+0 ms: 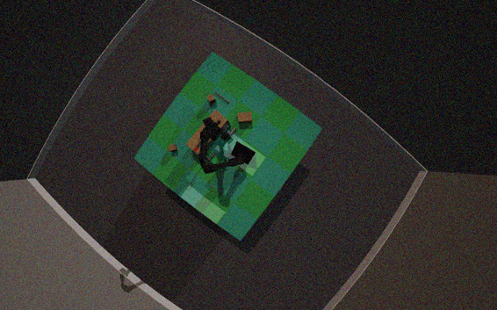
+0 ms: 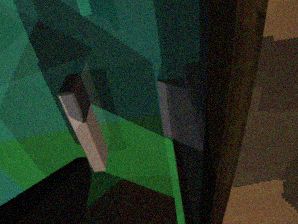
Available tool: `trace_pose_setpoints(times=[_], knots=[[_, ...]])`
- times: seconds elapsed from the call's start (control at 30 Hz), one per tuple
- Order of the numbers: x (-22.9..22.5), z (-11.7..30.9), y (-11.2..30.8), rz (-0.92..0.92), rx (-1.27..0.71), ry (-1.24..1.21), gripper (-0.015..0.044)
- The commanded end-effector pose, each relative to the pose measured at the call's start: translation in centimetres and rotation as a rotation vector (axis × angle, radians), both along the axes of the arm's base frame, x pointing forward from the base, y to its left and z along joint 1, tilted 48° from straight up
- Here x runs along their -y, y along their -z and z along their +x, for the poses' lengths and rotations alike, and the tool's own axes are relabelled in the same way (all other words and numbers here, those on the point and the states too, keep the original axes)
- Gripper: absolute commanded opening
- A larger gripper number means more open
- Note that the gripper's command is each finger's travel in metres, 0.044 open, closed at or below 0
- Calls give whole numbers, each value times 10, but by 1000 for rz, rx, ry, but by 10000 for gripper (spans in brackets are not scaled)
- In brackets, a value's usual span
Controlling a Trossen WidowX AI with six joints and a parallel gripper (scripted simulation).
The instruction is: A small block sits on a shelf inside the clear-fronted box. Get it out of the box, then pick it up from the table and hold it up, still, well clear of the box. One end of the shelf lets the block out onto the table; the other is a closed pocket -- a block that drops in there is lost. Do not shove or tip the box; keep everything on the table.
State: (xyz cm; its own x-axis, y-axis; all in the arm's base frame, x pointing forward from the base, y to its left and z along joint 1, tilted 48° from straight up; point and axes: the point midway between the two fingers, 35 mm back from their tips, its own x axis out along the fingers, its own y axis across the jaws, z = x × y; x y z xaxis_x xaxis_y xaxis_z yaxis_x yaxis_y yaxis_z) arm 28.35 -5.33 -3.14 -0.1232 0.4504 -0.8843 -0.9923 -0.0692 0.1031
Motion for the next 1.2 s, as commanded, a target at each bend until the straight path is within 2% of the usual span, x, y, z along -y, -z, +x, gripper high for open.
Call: trace_pose_setpoints(times=[0.0, 0.6, 0.87, 1.13, 1.17], knots=[[3, -1, 6, 0, -6, -5, 400], [14, -1, 17, -1, -5, -5, 400], [57, 6, -26, 0, -9, -2, 400], [56, 5, -24, 3, -11, 6, 400], [58, 4, -23, -3, -16, 12, 374]])
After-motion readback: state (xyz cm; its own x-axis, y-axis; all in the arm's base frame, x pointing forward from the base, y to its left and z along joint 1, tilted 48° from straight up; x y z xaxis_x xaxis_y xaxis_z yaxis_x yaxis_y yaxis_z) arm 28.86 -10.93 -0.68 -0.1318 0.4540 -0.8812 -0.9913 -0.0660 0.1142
